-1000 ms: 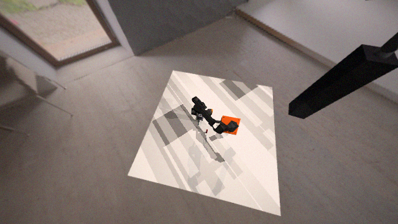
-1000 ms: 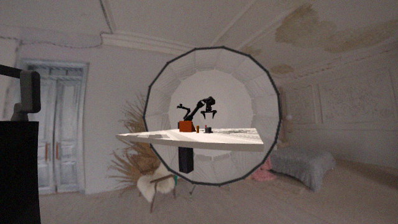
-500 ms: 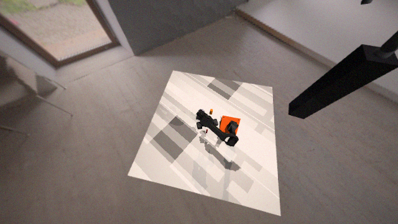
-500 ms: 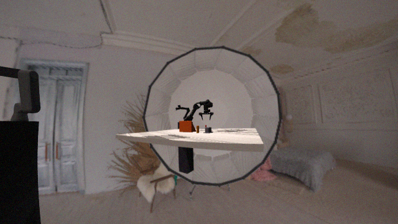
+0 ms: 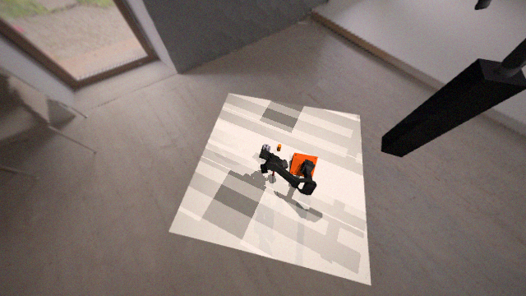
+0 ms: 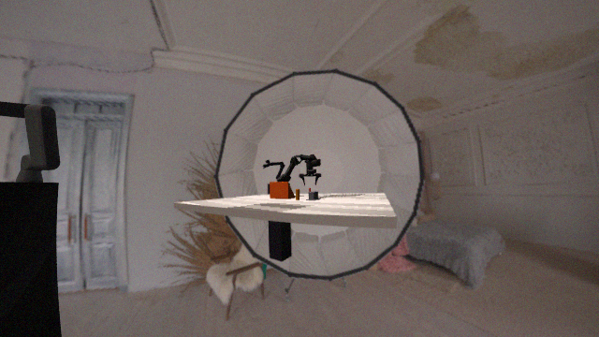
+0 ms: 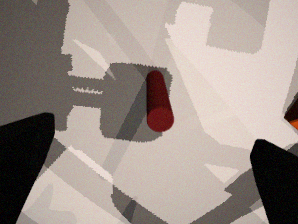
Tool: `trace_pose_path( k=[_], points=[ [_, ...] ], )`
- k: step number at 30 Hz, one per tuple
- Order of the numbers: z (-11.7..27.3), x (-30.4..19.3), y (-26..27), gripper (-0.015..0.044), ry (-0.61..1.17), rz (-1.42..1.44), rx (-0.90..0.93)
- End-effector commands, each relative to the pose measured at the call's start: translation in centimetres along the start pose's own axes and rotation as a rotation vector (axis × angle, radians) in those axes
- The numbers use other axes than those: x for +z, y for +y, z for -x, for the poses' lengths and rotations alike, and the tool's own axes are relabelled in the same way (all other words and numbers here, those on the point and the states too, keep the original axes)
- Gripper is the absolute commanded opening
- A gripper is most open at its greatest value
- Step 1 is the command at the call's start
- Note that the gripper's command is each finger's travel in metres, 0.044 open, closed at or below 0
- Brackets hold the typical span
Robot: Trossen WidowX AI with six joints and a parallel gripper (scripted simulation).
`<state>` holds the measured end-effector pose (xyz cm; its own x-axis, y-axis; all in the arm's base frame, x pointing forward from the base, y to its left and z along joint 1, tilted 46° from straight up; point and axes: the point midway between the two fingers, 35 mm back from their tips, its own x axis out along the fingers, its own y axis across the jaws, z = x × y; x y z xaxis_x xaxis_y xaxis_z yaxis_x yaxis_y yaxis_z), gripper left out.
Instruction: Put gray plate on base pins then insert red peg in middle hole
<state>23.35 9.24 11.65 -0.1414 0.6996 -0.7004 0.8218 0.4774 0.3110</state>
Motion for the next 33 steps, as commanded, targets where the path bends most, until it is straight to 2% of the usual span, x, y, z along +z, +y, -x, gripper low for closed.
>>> trace_pose_path(
  k=[1, 33],
  points=[
    [-0.8, -0.2, -0.2, 0.044, 0.008, -0.009, 0.001],
    [-5.7, -0.3, -0.2, 0.044, 0.009, -0.008, 0.003]
  ],
)
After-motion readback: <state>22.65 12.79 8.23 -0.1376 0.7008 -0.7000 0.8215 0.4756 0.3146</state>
